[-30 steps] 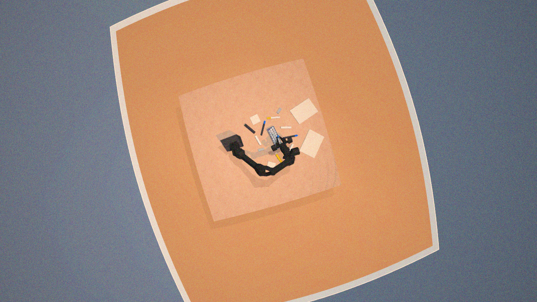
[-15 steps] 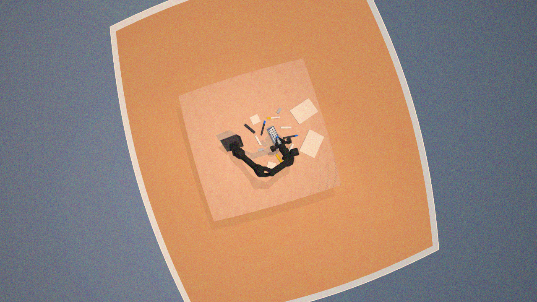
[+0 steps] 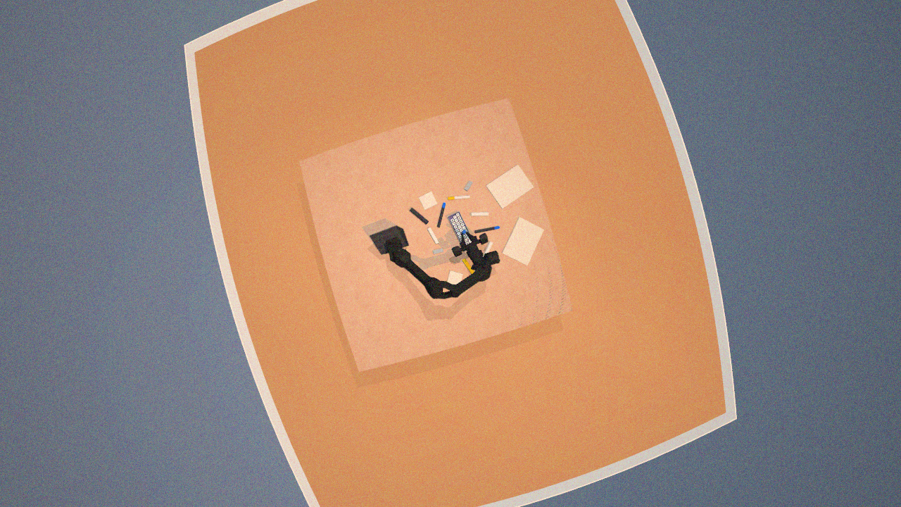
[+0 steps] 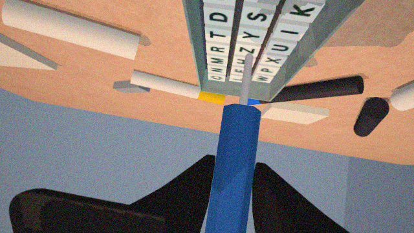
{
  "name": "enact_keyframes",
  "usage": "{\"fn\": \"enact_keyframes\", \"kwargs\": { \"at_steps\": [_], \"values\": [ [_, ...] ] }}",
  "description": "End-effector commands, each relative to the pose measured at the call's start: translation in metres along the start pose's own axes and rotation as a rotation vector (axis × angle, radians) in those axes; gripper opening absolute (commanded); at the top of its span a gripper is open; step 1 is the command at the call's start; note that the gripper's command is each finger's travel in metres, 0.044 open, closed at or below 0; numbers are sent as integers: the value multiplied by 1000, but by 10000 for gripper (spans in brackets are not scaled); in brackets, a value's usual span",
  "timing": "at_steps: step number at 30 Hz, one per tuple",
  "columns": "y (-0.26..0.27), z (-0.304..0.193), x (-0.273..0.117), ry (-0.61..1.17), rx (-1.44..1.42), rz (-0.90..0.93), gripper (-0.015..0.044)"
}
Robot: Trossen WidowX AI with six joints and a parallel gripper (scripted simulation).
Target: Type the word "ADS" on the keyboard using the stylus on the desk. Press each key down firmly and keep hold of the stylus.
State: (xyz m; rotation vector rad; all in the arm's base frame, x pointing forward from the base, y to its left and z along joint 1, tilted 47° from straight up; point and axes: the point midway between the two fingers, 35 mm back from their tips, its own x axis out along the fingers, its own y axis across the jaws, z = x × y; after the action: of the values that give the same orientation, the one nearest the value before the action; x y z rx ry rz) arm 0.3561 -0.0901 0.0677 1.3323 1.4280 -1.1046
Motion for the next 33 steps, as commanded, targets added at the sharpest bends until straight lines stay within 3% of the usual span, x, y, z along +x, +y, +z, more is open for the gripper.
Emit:
{"fn": "enact_keyframes", "kwargs": {
  "at_steps": [1, 5, 8, 33],
  "values": [
    [-2, 3, 4, 0, -2, -11, 0],
    [-2, 3, 4, 0, -2, -11, 0],
    [-2, 6, 5, 0, -2, -11, 79],
    [-1, 9, 6, 0, -2, -11, 81]
  ]
}}
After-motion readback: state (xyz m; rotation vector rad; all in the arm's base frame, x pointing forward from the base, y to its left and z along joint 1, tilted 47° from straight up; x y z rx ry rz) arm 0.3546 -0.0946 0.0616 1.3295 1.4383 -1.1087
